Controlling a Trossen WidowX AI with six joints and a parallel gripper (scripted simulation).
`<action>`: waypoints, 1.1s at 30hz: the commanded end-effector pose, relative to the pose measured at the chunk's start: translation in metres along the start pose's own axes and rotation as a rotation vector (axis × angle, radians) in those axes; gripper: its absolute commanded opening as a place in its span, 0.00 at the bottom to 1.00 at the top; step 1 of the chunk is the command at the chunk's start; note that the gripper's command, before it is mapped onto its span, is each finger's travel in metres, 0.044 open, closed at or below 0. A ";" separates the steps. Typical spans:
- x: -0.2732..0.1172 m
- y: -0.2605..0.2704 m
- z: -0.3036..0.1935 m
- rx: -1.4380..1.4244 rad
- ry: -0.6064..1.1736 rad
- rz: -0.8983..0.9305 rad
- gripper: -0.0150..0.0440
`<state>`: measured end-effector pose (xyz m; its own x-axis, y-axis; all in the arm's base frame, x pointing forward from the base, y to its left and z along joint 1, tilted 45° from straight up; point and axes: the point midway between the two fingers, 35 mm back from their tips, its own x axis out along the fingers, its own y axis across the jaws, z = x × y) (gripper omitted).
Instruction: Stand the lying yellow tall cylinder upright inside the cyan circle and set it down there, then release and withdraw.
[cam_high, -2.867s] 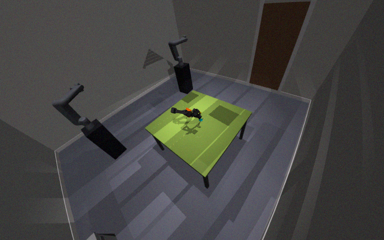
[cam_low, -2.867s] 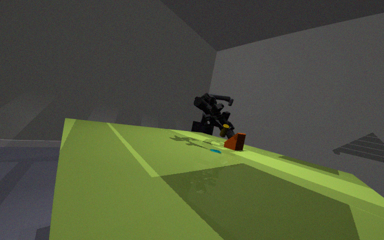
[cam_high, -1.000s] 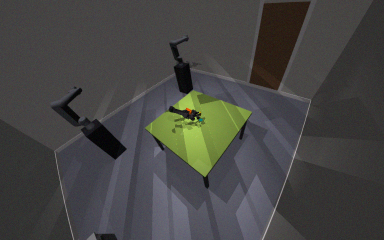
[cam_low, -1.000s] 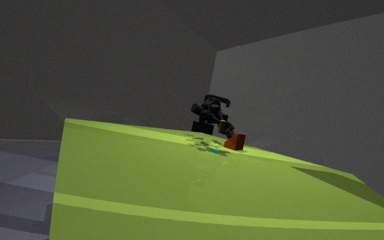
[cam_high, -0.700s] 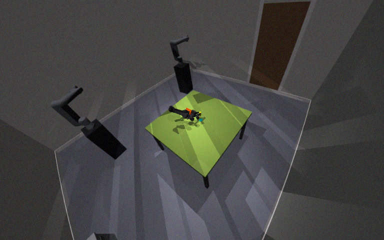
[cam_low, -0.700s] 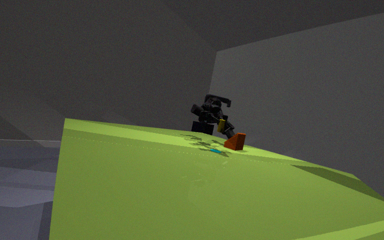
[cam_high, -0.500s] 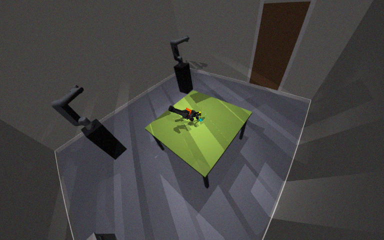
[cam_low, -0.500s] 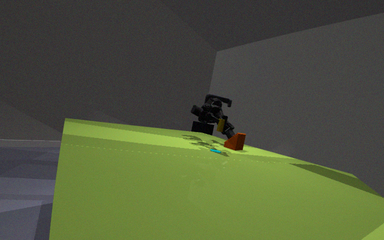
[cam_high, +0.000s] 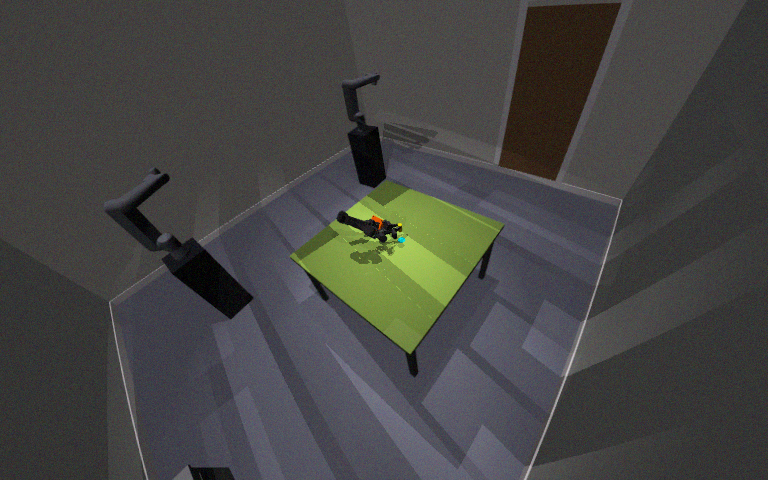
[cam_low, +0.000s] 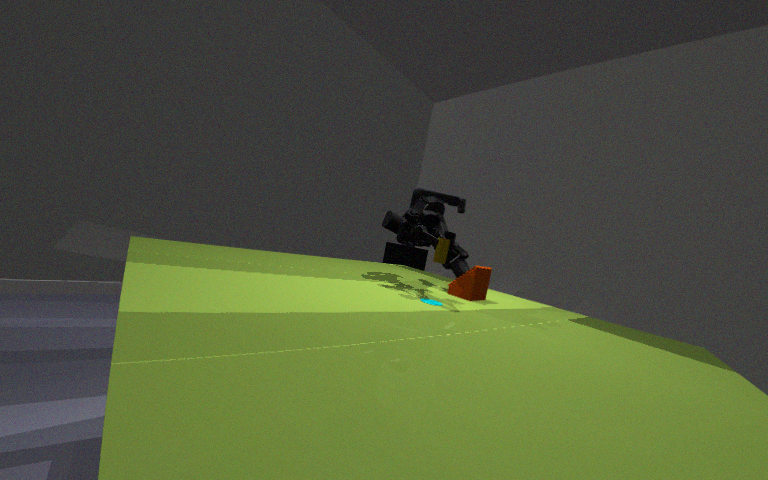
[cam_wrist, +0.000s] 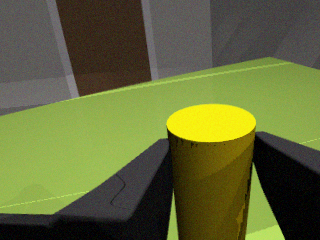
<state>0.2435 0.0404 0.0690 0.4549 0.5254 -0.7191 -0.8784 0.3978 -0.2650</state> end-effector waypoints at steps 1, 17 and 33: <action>0.000 0.000 0.001 -0.005 -0.007 0.001 0.43; 0.006 -0.004 -0.048 -0.008 0.007 0.007 0.43; 0.009 0.001 -0.095 -0.004 0.002 0.002 0.43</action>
<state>0.2341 -0.0237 0.0046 0.4523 0.5212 -0.7238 -0.8795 0.3951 -0.2652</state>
